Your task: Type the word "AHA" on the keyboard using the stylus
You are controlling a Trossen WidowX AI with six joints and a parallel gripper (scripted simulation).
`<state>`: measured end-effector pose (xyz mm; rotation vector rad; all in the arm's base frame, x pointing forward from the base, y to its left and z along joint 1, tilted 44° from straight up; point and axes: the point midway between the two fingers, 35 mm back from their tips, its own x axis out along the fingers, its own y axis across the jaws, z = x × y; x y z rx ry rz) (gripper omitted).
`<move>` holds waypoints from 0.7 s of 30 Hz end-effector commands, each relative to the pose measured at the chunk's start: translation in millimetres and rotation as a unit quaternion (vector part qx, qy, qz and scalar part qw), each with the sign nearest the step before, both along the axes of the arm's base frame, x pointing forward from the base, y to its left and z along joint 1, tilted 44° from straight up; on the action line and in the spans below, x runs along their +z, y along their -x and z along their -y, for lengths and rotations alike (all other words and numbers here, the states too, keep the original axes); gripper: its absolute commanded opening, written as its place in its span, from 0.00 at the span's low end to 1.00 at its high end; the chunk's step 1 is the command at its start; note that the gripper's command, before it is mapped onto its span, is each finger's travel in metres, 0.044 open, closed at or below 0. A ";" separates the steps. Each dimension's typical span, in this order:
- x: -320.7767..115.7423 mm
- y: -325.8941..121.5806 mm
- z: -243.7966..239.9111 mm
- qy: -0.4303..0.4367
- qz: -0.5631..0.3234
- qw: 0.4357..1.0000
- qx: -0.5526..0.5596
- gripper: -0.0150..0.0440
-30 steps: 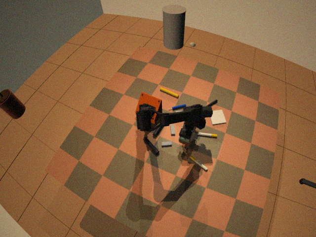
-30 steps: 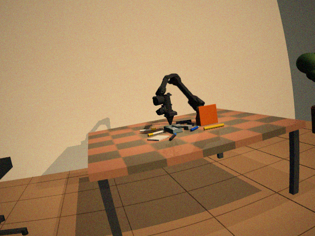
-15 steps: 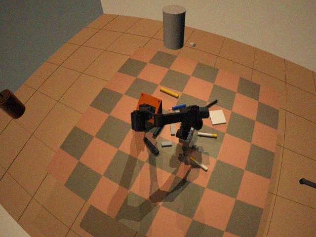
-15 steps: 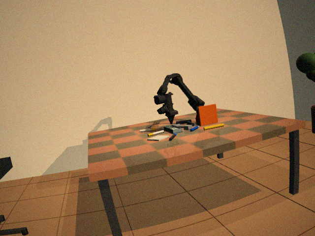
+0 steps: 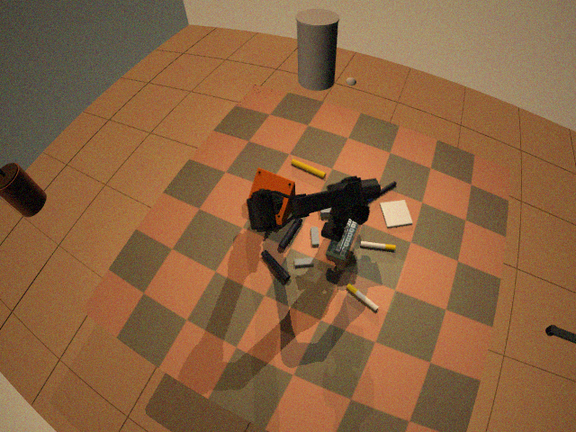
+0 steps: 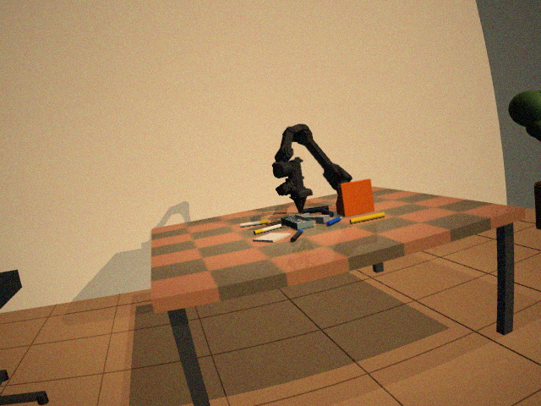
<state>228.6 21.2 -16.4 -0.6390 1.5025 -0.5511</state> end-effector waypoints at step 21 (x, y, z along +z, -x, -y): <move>8.3 7.4 -74.5 0.002 -0.004 1.000 0.000 0.25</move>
